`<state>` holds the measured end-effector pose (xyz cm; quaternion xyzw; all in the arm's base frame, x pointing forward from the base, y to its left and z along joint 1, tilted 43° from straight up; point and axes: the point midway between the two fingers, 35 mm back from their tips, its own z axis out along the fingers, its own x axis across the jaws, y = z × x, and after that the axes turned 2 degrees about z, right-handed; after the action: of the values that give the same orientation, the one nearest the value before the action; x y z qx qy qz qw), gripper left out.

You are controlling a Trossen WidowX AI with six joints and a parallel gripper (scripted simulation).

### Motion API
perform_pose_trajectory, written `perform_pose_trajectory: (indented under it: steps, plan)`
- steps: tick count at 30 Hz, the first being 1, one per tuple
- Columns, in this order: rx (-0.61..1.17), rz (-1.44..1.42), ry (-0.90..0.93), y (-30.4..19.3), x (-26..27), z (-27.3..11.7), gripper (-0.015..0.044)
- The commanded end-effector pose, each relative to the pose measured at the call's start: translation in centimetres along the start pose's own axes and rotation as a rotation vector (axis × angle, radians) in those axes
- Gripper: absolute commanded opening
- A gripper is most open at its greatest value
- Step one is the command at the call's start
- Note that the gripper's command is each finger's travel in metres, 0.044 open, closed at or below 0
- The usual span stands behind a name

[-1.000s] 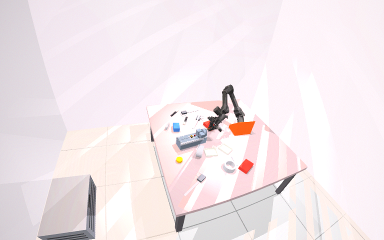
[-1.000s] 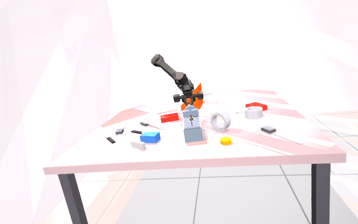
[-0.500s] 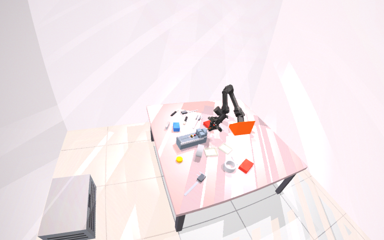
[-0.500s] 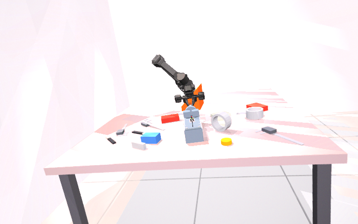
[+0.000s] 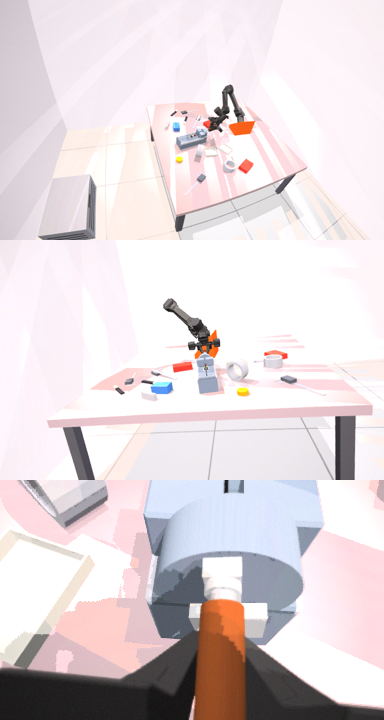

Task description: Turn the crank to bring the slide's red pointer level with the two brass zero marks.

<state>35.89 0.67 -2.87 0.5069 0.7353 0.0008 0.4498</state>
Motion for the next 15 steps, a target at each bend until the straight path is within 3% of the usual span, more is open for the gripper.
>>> perform_pose_trajectory:
  steps: [1,15]
  plan:
    - [-0.001,-0.013,0.024,-0.17,0.90,0.09,0.0000]
    - [-0.001,-0.013,0.025,-0.36,1.32,0.30,0.0000]
